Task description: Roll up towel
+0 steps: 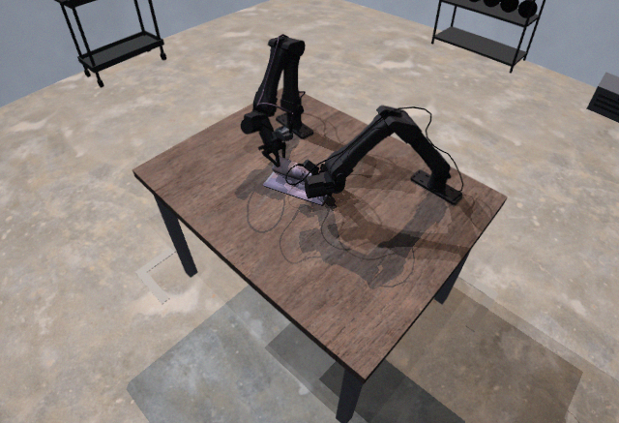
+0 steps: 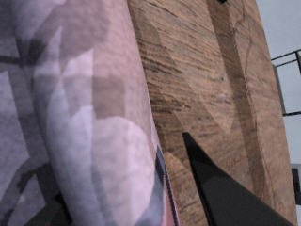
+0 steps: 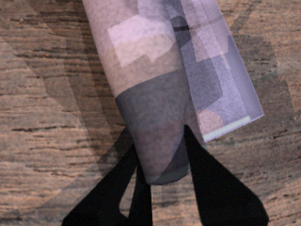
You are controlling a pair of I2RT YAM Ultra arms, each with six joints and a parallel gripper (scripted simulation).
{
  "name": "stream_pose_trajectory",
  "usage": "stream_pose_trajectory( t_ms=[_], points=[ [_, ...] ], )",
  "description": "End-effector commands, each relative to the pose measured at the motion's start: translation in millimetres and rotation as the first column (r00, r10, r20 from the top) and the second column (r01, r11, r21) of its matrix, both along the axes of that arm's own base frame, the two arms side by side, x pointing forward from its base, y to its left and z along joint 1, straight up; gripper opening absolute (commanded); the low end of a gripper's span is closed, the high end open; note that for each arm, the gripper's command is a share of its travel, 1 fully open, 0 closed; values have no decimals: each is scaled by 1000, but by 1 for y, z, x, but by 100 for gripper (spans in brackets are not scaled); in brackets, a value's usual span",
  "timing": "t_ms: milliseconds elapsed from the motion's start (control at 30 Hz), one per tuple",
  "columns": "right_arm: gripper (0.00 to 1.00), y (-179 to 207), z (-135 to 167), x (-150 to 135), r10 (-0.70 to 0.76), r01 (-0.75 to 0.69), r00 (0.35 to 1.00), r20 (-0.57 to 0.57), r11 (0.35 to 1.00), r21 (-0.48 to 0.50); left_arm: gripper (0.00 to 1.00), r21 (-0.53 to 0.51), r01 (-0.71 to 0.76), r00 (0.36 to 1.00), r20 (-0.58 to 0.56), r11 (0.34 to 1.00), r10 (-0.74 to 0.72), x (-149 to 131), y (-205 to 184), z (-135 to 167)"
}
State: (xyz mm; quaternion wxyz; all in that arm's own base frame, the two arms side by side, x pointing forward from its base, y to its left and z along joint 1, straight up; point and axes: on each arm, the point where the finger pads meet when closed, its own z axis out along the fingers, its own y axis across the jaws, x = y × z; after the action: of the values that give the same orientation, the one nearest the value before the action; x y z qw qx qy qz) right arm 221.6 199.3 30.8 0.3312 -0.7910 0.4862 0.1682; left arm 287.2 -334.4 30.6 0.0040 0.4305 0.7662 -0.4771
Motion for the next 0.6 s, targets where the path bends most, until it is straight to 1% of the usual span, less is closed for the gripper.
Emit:
stream_pose_trajectory(
  t_ms=[0, 33, 333, 567],
  points=[
    [36, 4, 2, -2, 4, -4, 1000, -23, 1000, 8, 55, 1, -2, 1000, 31, 1000, 2, 9, 1, 5],
    [36, 4, 2, -2, 4, -4, 1000, -23, 1000, 8, 55, 1, -2, 1000, 31, 1000, 2, 9, 1, 5],
    [36, 4, 2, -2, 4, -4, 1000, -23, 1000, 8, 85, 1, -2, 1000, 31, 1000, 2, 9, 1, 13],
    [36, 4, 3, -2, 4, -4, 998, -60, 1000, -6, 85, 1, -2, 1000, 31, 1000, 2, 16, 14, 23]
  ],
)
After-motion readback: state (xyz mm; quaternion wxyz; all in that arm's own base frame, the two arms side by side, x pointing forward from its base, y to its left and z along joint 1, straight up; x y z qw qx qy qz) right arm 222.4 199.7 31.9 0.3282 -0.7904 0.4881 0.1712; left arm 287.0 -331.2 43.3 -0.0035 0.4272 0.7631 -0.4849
